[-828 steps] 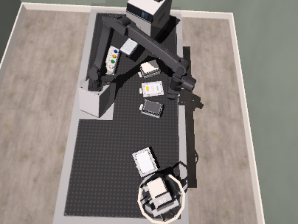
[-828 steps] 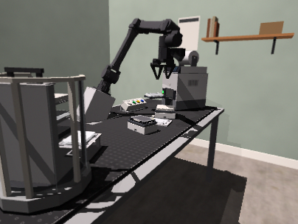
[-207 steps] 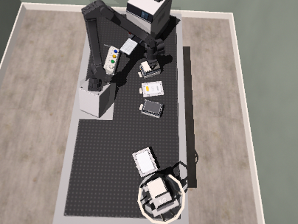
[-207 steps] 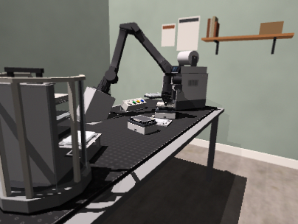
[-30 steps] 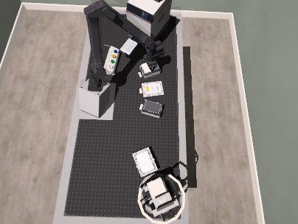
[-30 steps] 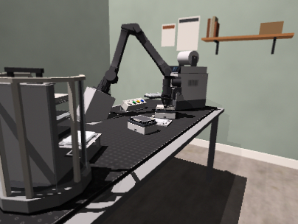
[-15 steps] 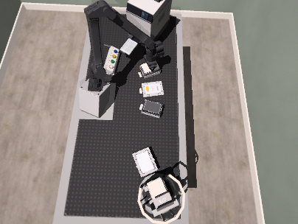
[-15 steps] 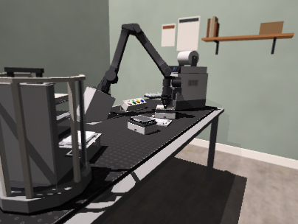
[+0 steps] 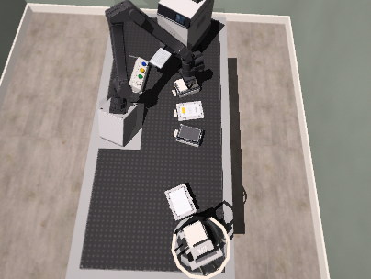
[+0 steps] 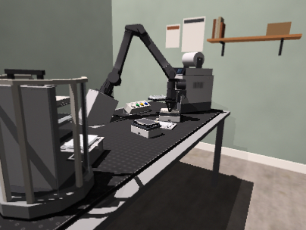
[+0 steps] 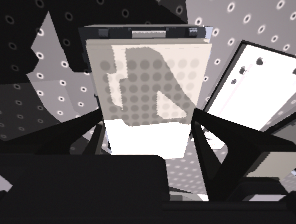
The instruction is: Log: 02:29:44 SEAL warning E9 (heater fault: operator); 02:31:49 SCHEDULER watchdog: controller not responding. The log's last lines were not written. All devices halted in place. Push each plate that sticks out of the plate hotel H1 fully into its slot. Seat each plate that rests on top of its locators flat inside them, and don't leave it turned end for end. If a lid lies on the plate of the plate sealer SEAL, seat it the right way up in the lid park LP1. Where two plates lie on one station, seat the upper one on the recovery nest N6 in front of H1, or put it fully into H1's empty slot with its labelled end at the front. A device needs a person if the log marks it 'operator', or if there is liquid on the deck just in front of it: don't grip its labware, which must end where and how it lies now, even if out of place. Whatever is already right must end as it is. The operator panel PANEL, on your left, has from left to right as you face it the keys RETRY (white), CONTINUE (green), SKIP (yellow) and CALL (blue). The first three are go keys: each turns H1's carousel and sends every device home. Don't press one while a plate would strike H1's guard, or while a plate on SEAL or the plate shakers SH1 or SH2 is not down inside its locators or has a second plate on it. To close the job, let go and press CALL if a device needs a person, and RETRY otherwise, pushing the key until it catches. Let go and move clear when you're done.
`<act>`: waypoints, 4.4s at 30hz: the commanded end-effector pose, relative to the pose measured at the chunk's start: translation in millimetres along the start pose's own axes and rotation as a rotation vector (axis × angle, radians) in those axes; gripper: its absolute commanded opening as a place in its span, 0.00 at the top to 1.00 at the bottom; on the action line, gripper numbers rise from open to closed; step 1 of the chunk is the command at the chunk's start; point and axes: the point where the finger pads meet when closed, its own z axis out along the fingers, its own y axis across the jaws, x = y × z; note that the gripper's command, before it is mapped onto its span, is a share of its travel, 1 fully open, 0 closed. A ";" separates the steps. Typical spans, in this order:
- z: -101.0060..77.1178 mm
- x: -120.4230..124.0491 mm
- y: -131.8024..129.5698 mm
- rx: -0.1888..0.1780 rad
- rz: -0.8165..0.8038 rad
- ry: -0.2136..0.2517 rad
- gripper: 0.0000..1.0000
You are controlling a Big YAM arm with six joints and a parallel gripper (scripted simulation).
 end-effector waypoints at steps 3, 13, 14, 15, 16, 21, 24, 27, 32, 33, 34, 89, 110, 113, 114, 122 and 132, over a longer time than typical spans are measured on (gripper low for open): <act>8.2 -0.3 4.4 -0.001 0.001 0.005 0.16; 9.9 0.8 4.4 -0.001 0.001 0.008 0.16; 10.2 1.0 4.6 -0.001 0.001 0.008 0.16; 10.5 1.0 4.8 -0.002 0.001 0.007 0.16; 10.8 1.5 4.8 -0.002 0.001 0.008 0.16; 10.7 -0.8 4.9 -0.002 0.001 0.004 0.16; 11.3 0.6 5.1 -0.002 0.001 0.008 0.16; 11.2 0.4 4.7 -0.001 0.001 0.008 0.16; 11.1 0.3 4.8 -0.001 0.001 0.008 0.16; 11.1 0.3 4.9 -0.001 0.001 0.008 0.16; 11.1 0.3 4.9 -0.001 0.001 0.008 0.16; 10.9 -0.1 6.0 -0.004 -0.003 0.008 0.00; 10.9 -0.1 6.0 -0.004 -0.003 0.008 0.00; 10.9 -0.1 6.0 -0.004 -0.003 0.008 0.00; 10.9 -0.1 6.0 -0.004 -0.003 0.008 0.00; 10.9 -0.1 6.0 -0.004 -0.003 0.008 0.00; -17.6 -13.7 -1.3 0.000 -0.004 -0.033 0.00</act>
